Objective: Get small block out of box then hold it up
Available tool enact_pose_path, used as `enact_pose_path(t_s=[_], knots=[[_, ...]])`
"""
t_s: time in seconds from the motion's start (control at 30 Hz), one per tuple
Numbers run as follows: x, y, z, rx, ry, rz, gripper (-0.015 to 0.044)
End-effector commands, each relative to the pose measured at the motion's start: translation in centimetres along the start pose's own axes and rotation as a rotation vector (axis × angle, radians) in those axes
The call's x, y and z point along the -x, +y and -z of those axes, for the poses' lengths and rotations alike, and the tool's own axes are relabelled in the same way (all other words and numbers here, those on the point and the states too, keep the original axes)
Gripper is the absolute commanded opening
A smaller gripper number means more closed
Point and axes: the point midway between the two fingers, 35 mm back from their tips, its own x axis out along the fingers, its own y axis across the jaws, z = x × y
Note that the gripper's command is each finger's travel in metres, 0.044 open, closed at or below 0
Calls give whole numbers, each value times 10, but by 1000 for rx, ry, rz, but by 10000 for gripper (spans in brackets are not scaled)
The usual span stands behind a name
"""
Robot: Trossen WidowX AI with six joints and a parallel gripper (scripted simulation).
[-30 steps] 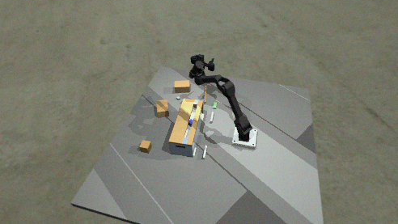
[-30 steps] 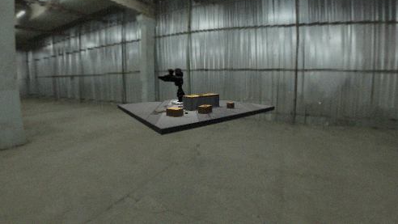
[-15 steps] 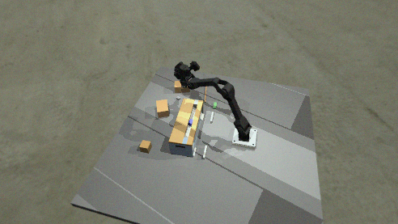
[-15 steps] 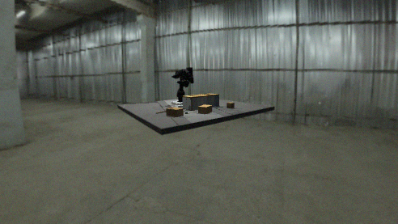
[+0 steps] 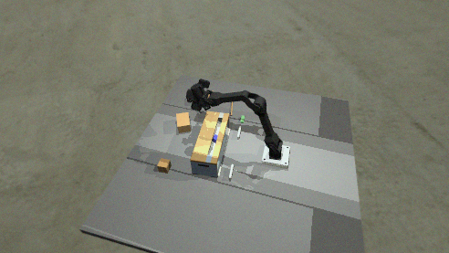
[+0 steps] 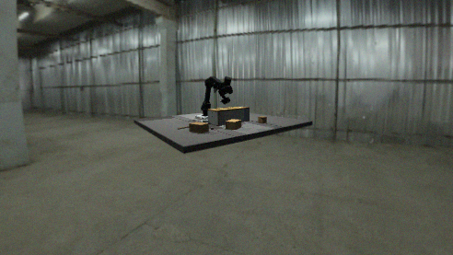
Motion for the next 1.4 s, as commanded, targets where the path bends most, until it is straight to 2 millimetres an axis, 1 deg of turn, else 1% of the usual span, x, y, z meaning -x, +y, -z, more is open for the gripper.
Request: enact_pose_path(t_s=[0.0, 0.23, 0.33, 0.4, 0.73, 0.93, 1.0, 1.37], knots=[[59, 49, -5, 316, -70, -252, 400], [113, 88, 5, 572, -126, -454, 400], [138, 102, 15, 687, -150, -543, 400], [154, 108, 28, 795, -154, -609, 400], [226, 124, 85, 1217, -181, -877, 400], [272, 124, 121, 1472, -193, -1033, 400], [278, 122, 126, 1509, -193, -1055, 400], [278, 123, 127, 1509, -193, -1055, 400]])
